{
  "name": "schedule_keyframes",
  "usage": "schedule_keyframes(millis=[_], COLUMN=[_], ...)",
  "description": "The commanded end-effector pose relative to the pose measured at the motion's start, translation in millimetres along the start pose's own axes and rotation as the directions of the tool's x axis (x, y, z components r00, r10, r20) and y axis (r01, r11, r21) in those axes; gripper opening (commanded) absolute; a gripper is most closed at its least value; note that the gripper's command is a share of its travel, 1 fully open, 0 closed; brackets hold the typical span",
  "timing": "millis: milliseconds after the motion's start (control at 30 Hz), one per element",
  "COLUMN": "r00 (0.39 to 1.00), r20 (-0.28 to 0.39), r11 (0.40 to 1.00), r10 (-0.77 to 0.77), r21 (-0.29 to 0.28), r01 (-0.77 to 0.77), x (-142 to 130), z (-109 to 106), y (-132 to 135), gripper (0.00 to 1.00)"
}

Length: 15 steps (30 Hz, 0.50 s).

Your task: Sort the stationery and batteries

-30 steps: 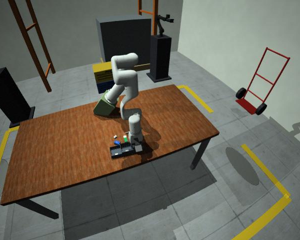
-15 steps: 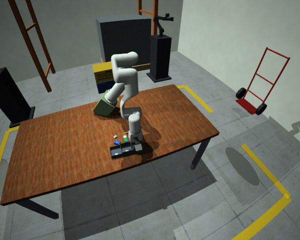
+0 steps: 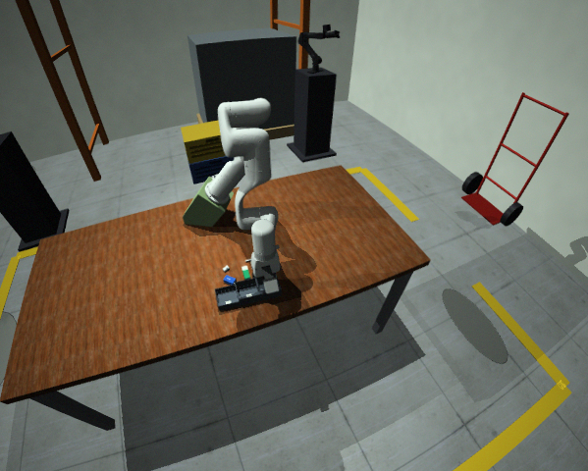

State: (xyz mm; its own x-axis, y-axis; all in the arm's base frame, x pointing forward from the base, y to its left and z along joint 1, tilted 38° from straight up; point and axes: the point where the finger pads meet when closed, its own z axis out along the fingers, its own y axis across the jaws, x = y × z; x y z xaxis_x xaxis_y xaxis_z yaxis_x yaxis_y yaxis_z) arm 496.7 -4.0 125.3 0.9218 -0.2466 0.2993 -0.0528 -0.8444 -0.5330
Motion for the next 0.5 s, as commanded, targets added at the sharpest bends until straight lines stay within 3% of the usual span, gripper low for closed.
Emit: schedule_keyframes(millis=[0, 233, 400, 467], r00=[1.0, 1.0, 1.0, 1.0], r20=[-0.004, -0.004, -0.004, -0.004], r11=[1.0, 1.0, 1.0, 1.0], r10=[0.001, 0.001, 0.001, 0.001], r21=[-0.001, -0.001, -0.001, -0.001], r01=[-0.001, -0.001, -0.001, -0.001], x=[1, 1, 1, 1], z=[-14, -32, -32, -49], y=[1, 1, 1, 0], gripper=[0.07, 0.07, 0.07, 0.07])
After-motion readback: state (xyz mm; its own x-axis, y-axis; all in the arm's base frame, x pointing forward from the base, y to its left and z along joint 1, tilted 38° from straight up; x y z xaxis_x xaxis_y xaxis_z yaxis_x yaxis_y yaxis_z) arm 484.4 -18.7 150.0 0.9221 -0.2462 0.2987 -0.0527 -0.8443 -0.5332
